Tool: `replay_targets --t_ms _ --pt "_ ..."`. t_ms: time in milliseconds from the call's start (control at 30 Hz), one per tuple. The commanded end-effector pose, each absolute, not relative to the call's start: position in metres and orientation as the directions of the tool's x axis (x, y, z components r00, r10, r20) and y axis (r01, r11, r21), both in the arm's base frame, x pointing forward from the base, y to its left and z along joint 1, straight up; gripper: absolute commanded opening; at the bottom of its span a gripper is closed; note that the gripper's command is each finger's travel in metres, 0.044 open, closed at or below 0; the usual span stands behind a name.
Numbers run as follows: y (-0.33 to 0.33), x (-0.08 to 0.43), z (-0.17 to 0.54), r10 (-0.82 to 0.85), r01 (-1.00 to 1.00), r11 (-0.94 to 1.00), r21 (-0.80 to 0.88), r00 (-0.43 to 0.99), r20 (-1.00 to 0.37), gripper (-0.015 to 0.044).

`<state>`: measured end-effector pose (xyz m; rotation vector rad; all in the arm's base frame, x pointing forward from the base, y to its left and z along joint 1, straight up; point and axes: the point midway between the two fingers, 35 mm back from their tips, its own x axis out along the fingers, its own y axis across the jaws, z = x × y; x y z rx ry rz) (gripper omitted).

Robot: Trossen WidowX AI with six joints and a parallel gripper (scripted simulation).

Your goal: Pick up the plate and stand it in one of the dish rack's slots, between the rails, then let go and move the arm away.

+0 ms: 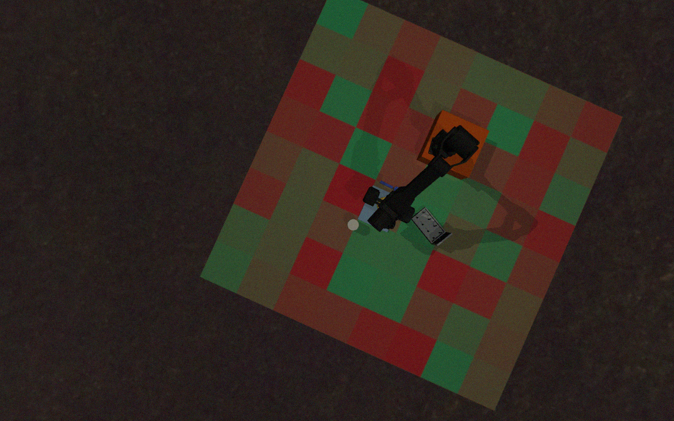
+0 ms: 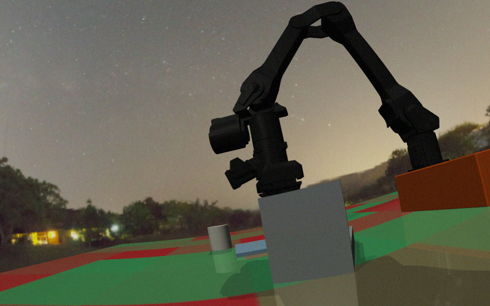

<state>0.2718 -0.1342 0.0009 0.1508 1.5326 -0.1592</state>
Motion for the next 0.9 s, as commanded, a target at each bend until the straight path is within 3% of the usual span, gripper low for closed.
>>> replay_targets --t_ms 0,333,400,667,867 --pt "-0.135 0.269 -0.009 -0.011 0.196 0.981 -0.006 0.023 -1.000 0.0400" --pt "-0.135 0.268 -0.023 -0.011 0.196 0.981 -0.006 0.023 -1.000 0.0400" --pt "-0.135 0.268 -0.023 -0.011 0.196 0.981 -0.006 0.023 -1.000 0.0352" --pt "-0.135 0.268 -0.023 -0.011 0.196 0.981 -0.006 0.023 -1.000 0.0352" --pt "-0.135 0.268 -0.023 -0.011 0.196 0.981 -0.006 0.023 -1.000 0.0312"
